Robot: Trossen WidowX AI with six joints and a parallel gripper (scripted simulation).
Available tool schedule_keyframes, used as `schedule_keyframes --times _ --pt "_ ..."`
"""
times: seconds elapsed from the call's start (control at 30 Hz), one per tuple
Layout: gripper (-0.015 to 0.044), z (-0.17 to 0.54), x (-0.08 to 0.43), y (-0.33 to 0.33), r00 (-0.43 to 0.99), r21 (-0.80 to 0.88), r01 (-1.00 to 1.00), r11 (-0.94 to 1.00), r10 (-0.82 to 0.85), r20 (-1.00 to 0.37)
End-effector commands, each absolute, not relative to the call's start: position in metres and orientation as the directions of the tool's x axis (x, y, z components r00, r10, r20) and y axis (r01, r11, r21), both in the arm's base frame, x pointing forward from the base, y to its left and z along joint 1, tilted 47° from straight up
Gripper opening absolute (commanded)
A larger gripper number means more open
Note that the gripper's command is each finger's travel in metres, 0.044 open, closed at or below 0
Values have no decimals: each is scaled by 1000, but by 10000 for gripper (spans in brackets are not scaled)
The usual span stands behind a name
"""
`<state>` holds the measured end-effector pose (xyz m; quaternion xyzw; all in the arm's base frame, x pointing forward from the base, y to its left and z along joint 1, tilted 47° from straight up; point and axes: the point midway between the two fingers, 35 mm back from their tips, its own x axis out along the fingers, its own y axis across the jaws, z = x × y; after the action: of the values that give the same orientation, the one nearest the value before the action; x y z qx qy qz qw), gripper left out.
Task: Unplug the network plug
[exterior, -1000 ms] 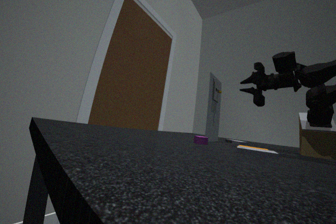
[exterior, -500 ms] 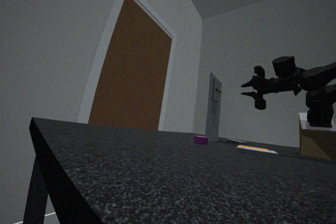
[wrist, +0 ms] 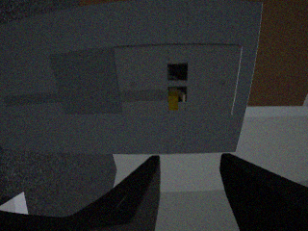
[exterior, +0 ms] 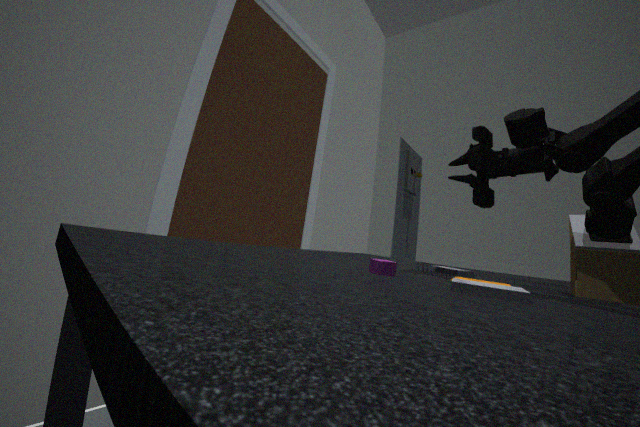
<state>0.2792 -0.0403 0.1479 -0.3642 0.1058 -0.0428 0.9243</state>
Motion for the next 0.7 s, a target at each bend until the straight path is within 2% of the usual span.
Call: schedule_keyframes --times 0.0,0.67 --pt "156 148 287 -41 973 -683 5 731 -160 -164" --pt "156 145 313 -40 974 -683 6 731 -160 -163"
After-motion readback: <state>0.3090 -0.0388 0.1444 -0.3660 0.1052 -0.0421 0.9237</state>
